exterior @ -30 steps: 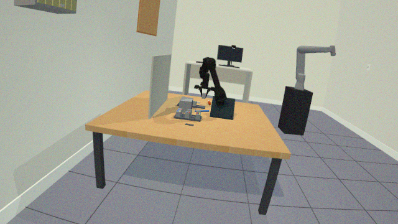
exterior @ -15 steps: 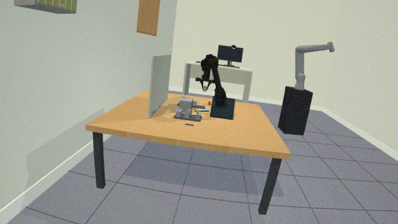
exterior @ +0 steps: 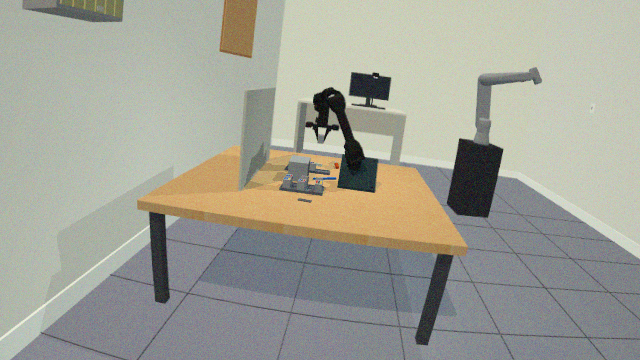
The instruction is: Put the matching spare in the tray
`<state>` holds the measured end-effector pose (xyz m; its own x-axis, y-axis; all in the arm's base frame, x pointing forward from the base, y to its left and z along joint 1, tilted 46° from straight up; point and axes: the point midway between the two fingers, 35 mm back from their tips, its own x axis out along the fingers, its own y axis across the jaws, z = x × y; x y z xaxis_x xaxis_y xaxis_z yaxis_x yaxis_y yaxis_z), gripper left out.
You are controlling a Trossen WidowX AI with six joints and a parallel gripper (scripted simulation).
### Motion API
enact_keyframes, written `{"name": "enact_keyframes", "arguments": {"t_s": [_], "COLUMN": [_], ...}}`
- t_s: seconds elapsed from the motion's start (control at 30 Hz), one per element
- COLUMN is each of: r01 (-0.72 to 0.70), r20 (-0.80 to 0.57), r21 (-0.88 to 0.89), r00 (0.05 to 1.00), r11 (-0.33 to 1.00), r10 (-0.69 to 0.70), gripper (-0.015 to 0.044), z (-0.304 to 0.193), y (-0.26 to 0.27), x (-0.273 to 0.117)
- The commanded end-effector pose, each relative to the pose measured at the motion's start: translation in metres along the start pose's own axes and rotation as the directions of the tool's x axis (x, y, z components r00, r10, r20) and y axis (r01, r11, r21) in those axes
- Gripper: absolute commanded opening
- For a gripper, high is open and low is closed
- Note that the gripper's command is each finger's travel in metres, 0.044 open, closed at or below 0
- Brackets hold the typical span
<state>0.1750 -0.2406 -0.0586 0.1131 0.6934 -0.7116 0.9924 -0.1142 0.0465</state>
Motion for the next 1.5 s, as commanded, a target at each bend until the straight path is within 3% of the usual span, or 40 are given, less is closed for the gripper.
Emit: {"name": "enact_keyframes", "arguments": {"t_s": [0.0, 0.87, 1.47], "r01": [-0.007, -0.011, -0.012], "r20": [0.004, -0.009, -0.009], "r21": [0.002, -0.007, -0.006], "r00": [1.0, 1.0, 1.0], "r11": [1.0, 1.0, 1.0], "r10": [0.007, 0.011, 0.012], "gripper": [0.0, 0.0, 0.0], "z": [0.003, -0.006, -0.005], "y": [0.017, 0.13, 0.135], "x": [-0.003, 0.006, 0.018]}}
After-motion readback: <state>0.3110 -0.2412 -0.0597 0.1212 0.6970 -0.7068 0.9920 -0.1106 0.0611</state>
